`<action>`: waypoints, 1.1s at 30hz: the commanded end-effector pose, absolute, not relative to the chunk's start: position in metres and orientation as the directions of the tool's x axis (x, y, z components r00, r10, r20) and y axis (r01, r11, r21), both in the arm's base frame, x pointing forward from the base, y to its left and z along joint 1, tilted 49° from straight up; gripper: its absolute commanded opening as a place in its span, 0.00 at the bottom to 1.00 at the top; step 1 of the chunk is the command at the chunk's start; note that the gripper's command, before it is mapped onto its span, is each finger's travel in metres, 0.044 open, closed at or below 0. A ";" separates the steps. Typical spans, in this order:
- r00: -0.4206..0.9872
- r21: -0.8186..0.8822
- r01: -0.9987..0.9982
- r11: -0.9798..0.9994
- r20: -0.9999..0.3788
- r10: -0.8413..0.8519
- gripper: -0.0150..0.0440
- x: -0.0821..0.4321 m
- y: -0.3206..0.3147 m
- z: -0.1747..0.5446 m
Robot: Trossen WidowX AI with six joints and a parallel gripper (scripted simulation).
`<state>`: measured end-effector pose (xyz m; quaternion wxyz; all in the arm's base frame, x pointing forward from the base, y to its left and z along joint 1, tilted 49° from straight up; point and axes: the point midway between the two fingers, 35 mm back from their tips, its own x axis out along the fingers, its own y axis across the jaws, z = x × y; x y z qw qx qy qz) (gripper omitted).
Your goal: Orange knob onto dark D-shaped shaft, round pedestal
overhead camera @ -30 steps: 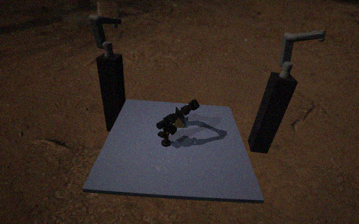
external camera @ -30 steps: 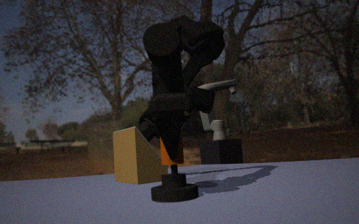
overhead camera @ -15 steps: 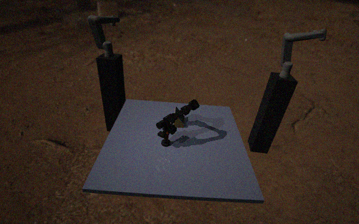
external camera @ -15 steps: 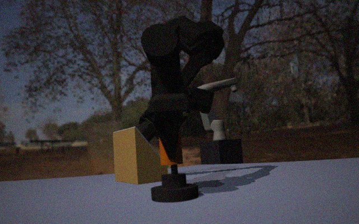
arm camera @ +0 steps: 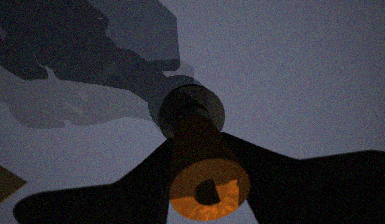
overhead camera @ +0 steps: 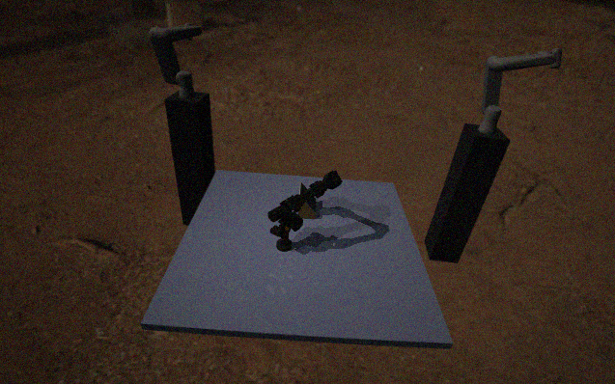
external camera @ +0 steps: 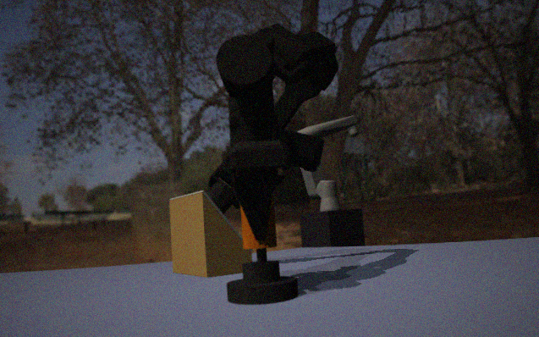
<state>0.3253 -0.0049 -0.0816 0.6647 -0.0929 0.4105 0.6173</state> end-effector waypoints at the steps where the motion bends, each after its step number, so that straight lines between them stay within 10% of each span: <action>1: -0.093 0.383 -0.895 0.228 -0.660 0.746 0.25 0.326 -0.005 -0.082; 33: -0.093 0.240 -0.966 0.092 -0.660 0.746 0.25 0.323 -0.006 -0.083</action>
